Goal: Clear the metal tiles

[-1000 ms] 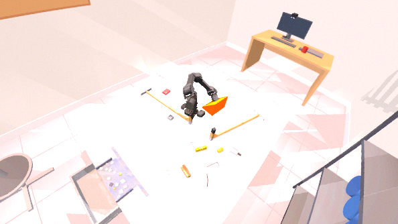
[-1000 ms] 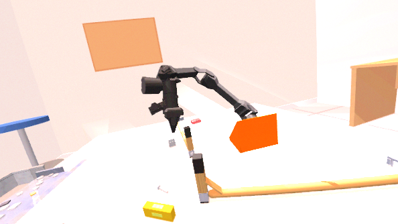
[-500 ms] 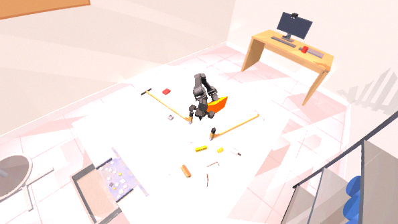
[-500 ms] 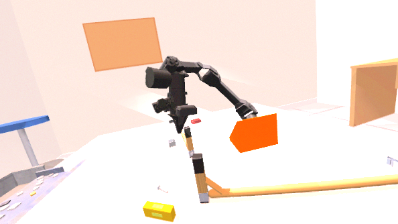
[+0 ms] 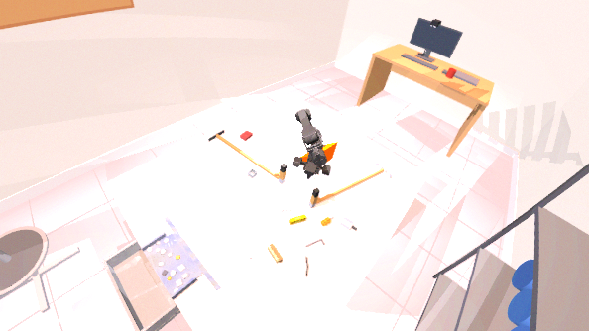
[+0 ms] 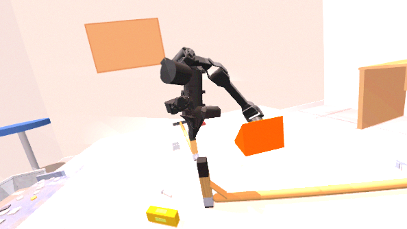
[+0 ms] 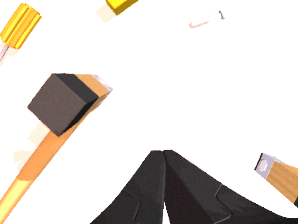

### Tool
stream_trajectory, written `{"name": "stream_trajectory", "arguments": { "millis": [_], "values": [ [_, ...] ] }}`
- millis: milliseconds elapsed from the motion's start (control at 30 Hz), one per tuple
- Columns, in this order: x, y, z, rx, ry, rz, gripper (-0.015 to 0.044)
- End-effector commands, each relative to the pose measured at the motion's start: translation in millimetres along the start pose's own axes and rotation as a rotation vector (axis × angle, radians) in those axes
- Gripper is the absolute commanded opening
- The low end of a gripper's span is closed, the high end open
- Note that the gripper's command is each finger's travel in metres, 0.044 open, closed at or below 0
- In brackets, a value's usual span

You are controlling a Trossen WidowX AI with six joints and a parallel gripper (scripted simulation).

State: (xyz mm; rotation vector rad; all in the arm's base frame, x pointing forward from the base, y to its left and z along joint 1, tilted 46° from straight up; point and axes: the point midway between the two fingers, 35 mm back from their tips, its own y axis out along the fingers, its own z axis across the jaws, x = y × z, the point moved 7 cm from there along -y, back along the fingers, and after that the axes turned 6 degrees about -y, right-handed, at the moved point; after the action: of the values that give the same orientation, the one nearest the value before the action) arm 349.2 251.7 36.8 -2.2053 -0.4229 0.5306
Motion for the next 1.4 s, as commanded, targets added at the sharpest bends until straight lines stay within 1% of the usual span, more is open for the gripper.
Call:
{"name": "stream_trajectory", "arguments": {
  "millis": [0,1367],
  "values": [
    [-0.2,-1.2,4.5,-0.011,-0.016,-0.003,0.0],
    [-10.2,70.4,4.6,-0.013,-0.015,-0.004,0.0]
  ]
}}
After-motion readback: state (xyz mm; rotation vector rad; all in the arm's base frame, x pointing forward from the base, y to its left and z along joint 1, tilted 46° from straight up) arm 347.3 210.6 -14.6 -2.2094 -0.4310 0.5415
